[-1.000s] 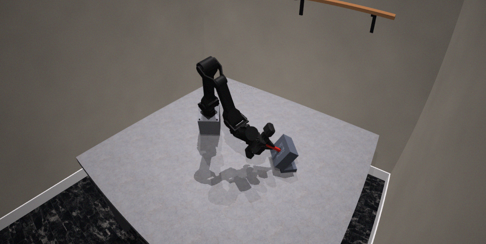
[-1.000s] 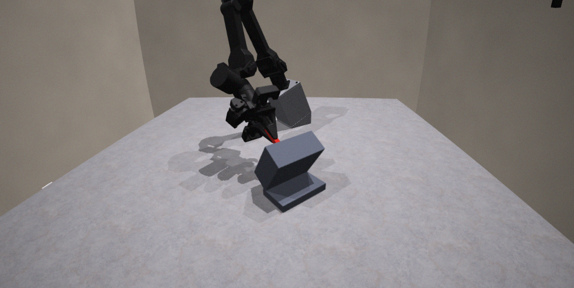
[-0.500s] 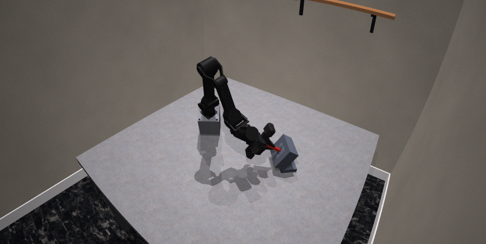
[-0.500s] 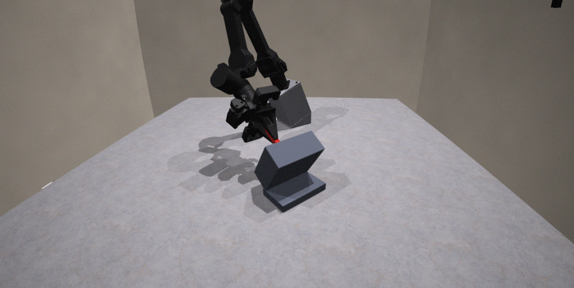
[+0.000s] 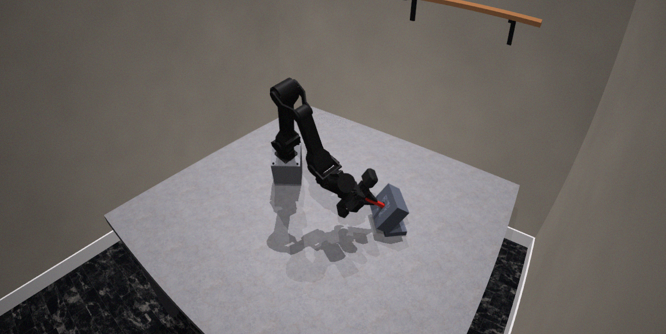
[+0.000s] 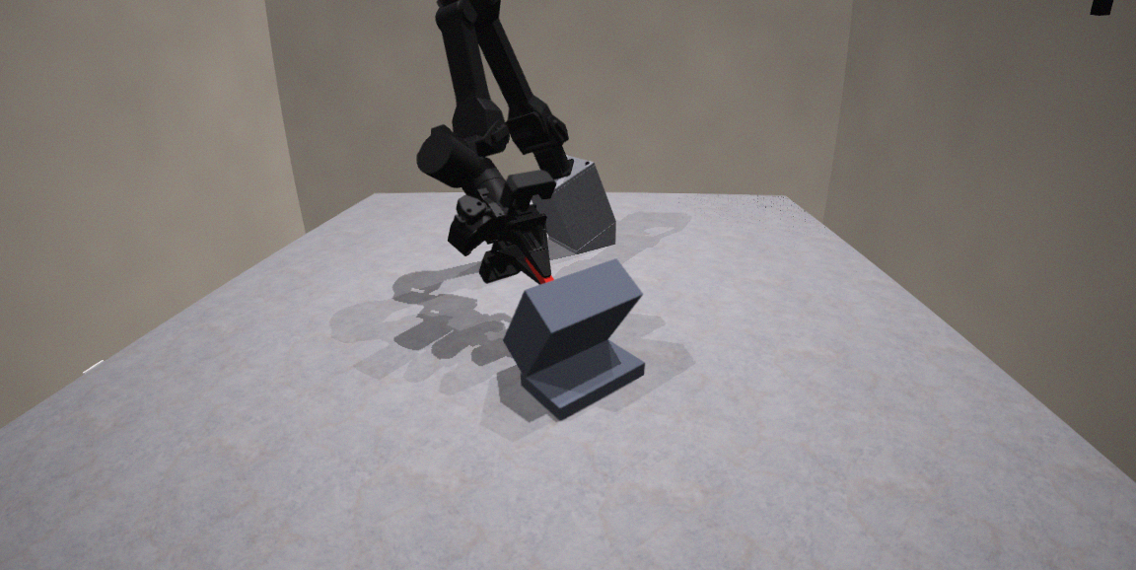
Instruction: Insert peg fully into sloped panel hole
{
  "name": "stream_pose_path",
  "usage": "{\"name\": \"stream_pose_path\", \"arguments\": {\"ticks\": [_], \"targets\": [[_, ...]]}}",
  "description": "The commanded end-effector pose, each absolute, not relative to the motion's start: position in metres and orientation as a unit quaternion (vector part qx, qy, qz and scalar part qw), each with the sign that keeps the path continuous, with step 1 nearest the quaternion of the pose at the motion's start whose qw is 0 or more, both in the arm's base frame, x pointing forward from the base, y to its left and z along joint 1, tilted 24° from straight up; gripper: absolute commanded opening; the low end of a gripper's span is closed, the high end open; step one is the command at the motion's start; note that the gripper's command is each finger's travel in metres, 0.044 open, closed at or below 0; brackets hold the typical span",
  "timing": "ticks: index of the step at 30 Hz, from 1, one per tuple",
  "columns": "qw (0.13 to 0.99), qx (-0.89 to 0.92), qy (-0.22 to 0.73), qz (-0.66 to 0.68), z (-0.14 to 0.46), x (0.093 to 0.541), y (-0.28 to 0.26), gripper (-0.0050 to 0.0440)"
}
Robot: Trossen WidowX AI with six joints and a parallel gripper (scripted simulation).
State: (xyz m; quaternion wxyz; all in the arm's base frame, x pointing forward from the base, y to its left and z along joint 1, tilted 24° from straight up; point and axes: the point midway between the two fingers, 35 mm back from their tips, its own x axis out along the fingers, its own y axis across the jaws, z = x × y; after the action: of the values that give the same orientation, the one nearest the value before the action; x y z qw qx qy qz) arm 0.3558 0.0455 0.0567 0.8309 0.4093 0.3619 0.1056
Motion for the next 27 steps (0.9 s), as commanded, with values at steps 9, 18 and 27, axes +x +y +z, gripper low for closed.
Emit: {"name": "stream_pose_path", "arguments": {"ticks": [9,18,27], "targets": [[0.835,0.409,0.353,0.107,0.0625,0.36,0.0457,0.0],[0.835,0.409,0.353,0.107,0.0621,0.3607,0.0461,0.0],[0.835,0.409,0.353,0.107,0.0615,0.3615,0.0467,0.0]]}}
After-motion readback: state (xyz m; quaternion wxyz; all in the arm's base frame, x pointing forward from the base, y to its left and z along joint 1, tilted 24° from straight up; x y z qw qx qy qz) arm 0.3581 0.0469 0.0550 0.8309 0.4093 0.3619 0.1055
